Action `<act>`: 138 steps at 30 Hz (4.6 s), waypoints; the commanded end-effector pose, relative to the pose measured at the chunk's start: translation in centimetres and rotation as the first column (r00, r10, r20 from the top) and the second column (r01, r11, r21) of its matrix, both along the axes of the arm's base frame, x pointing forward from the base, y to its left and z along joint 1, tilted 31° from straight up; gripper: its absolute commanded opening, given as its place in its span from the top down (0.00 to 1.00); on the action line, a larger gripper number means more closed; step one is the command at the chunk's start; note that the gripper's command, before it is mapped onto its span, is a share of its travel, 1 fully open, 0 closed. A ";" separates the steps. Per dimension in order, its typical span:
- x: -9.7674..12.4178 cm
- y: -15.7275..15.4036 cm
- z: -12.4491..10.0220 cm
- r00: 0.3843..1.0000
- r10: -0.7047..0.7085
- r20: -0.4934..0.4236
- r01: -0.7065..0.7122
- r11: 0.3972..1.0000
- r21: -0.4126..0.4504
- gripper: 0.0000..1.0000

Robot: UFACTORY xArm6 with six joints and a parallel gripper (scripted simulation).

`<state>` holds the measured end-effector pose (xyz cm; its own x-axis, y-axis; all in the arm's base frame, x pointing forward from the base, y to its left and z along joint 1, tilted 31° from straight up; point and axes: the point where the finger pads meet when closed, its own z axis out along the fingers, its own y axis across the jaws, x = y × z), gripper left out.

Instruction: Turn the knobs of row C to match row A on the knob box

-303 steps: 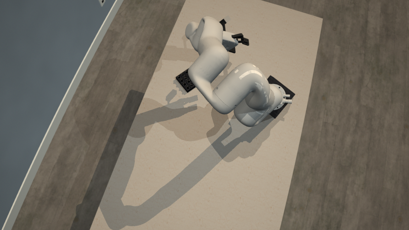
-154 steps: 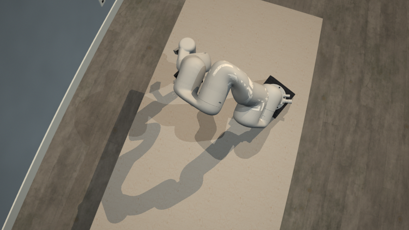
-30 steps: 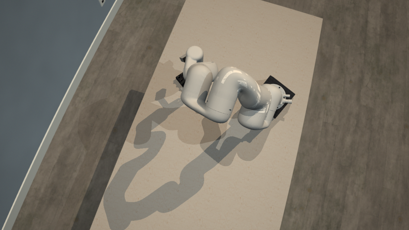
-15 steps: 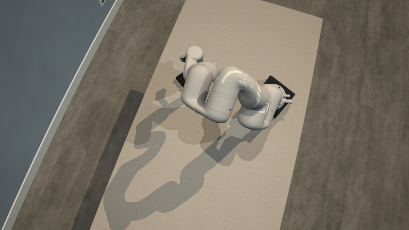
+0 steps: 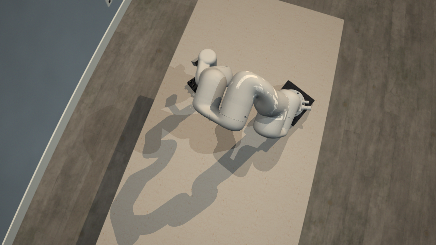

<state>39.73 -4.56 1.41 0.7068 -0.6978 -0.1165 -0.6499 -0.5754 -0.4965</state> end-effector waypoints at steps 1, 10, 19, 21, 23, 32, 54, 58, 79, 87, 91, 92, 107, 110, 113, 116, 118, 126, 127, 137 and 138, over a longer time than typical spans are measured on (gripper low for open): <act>0.1 -0.1 0.1 1.000 -0.001 0.002 0.001 1.000 -0.001 0.00; 2.0 -5.5 -1.2 1.000 0.026 0.017 -0.026 1.000 -0.011 0.00; 2.4 -8.2 -2.0 0.999 0.039 0.022 -0.038 0.999 -0.015 0.81; 2.4 -8.2 -2.0 0.999 0.039 0.022 -0.038 0.999 -0.015 0.81; 2.4 -8.2 -2.0 0.999 0.039 0.022 -0.038 0.999 -0.015 0.81; 2.4 -8.2 -2.0 0.999 0.039 0.022 -0.038 0.999 -0.015 0.81; 2.4 -8.2 -2.0 0.999 0.039 0.022 -0.038 0.999 -0.015 0.81; 2.5 -8.2 -2.1 0.999 0.039 0.022 -0.038 0.999 -0.015 0.81; 2.9 -7.6 -3.5 0.999 0.039 0.022 -0.039 0.999 -0.015 0.81; 3.2 -7.2 -4.3 0.999 0.039 0.022 -0.039 0.999 -0.015 0.81; 3.3 -7.0 -4.6 0.999 0.039 0.022 -0.038 0.999 -0.015 0.81; 3.4 -6.9 -4.7 0.999 0.039 0.022 -0.038 0.999 -0.015 0.81; 3.7 -6.5 -5.7 0.999 0.039 0.022 -0.038 0.999 -0.015 0.81; 3.7 -6.4 -5.8 0.999 0.039 0.022 -0.038 0.999 -0.015 0.81; 3.7 -6.4 -5.8 0.999 0.039 0.022 -0.038 0.999 -0.015 0.81; 3.7 -6.4 -5.8 0.999 0.039 0.022 -0.038 0.999 -0.015 0.81; 3.7 -6.4 -5.8 0.999 0.039 0.022 -0.038 0.999 -0.015 0.81; 3.7 -6.4 -5.8 0.999 0.039 0.022 -0.038 0.999 -0.015 0.81; 3.7 -6.4 -5.8 0.999 0.039 0.022 -0.038 0.999 -0.015 0.81; 3.7 -6.4 -5.8 0.999 0.039 0.022 -0.038 0.999 -0.015 0.81; 3.7 -6.4 -5.8 0.999 0.039 0.022 -0.038 0.999 -0.015 0.81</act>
<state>43.37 -10.88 -4.49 0.7360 -0.6705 -0.0934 -0.6166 -0.6070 -0.5013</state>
